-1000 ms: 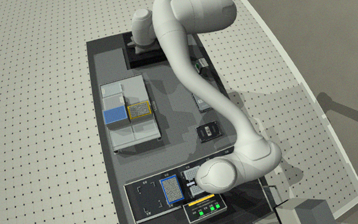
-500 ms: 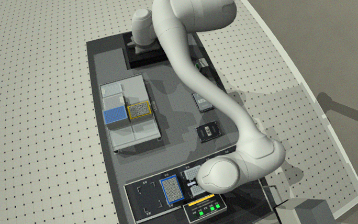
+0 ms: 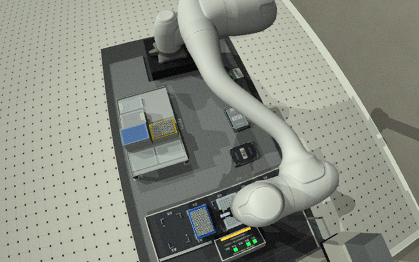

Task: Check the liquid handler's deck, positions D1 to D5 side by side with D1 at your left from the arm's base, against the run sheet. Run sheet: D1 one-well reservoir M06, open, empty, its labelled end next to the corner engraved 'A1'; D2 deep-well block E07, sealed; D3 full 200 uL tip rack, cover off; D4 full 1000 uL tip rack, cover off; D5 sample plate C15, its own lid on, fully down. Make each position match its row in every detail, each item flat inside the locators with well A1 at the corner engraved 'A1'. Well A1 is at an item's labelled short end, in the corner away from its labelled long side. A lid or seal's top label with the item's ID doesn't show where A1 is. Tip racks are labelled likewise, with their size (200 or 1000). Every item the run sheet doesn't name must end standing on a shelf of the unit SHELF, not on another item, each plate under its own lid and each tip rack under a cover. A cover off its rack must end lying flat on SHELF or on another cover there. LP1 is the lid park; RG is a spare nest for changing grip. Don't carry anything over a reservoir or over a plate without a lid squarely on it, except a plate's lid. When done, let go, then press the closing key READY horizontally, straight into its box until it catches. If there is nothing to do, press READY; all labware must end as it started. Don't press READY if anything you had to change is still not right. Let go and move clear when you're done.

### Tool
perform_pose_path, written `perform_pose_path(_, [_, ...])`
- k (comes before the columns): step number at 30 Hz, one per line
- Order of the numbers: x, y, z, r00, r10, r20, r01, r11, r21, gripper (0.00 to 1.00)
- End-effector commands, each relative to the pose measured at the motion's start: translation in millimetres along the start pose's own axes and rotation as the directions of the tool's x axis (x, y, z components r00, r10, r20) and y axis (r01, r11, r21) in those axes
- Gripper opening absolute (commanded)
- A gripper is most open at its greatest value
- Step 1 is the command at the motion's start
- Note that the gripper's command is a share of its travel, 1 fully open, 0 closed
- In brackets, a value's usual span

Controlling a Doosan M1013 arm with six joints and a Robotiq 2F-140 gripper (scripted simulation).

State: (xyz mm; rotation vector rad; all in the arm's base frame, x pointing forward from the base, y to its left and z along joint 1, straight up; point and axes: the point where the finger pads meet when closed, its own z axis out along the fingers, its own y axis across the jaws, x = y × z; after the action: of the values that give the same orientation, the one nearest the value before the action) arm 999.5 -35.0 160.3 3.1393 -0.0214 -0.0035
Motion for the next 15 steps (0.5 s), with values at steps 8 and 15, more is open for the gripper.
perform_pose_path(8, [0,0,-17.1,1.000,0.000,-0.002,0.000,1.000,0.000,0.10])
perform_pose_path(15, [0,0,-25.4,1.000,0.000,-0.002,0.000,1.000,0.000,0.10])
